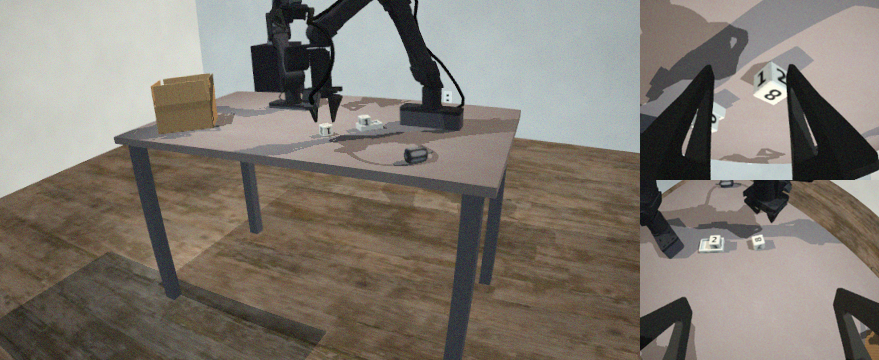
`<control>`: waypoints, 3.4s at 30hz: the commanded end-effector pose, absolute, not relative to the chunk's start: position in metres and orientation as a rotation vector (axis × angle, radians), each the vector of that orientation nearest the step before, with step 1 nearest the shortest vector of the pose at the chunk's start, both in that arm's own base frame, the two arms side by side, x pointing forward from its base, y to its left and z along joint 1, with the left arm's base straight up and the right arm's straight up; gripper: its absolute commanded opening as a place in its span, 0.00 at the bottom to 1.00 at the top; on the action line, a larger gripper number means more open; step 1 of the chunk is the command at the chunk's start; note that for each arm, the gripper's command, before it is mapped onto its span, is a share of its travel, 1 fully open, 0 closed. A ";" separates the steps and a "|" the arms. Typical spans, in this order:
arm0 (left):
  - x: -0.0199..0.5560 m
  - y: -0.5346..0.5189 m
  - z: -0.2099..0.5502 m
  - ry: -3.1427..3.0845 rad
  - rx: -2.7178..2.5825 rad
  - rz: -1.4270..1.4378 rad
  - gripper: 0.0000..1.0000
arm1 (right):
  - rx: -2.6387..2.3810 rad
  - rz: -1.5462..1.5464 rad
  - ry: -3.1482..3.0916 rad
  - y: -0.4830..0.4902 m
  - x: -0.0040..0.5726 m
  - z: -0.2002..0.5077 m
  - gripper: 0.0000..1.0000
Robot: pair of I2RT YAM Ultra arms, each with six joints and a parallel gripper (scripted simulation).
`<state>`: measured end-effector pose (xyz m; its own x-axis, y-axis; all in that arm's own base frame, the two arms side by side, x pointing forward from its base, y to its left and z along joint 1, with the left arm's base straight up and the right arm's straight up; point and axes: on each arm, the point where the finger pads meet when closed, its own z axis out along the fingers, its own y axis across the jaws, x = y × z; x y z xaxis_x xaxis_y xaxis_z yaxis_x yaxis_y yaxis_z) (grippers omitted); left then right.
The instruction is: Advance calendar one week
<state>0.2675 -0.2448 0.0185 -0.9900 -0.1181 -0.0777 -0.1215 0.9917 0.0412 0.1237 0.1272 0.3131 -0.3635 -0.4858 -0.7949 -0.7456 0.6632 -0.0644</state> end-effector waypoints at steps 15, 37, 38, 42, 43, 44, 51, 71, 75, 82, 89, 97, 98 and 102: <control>0.141 -0.210 0.025 2.937 1.031 -0.033 0.55 | -0.963 0.391 2.038 0.126 0.121 0.315 1.00; 0.115 -0.190 0.009 2.905 1.192 -0.001 0.55 | -0.963 0.391 2.038 0.126 0.121 0.315 1.00; 0.115 -0.191 0.008 2.906 1.192 -0.001 0.55 | -0.963 0.391 2.038 0.126 0.121 0.315 1.00; 0.116 -0.194 0.006 2.903 1.191 -0.004 0.55 | -0.963 0.391 2.038 0.126 0.121 0.315 1.00; 0.116 -0.195 0.005 2.901 1.190 -0.008 0.55 | -0.963 0.391 2.038 0.126 0.121 0.315 1.00; 0.115 -0.193 0.002 2.906 1.192 -0.001 0.55 | -0.963 0.391 2.038 0.126 0.121 0.315 1.00; 0.115 -0.193 -0.008 2.906 1.192 -0.001 0.55 | -0.963 0.391 2.038 0.126 0.121 0.315 1.00; 0.116 -0.191 -0.011 2.897 1.190 -0.011 0.33 | -0.963 0.391 2.038 0.126 0.121 0.315 1.00; 0.115 -0.189 -0.012 2.899 1.191 -0.008 0.30 | -0.963 0.391 2.038 0.126 0.121 0.315 1.00; 0.115 -0.186 -0.012 2.904 1.186 -0.006 0.00 | -0.963 0.391 2.038 0.126 0.121 0.315 1.00; 0.118 -0.190 0.022 2.897 1.181 -0.015 0.26 | -0.963 0.391 2.038 0.126 0.121 0.315 1.00; 0.122 -0.192 0.042 2.868 1.197 -0.023 0.26 | -0.955 0.397 2.020 0.126 0.122 0.321 1.00; 0.127 -0.191 0.040 2.852 1.217 -0.002 0.26 | -0.944 0.404 1.997 0.131 0.126 0.323 1.00; 0.153 -0.185 0.034 2.808 1.239 0.031 0.26 | -0.919 0.441 1.905 0.149 0.140 0.332 1.00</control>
<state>0.1293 -0.1873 0.0300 -0.7009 0.7125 -0.0318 0.7126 0.7015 0.0098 0.1304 0.1340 0.3241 -0.3292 -0.4514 -0.8294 -0.7430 0.6659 -0.0676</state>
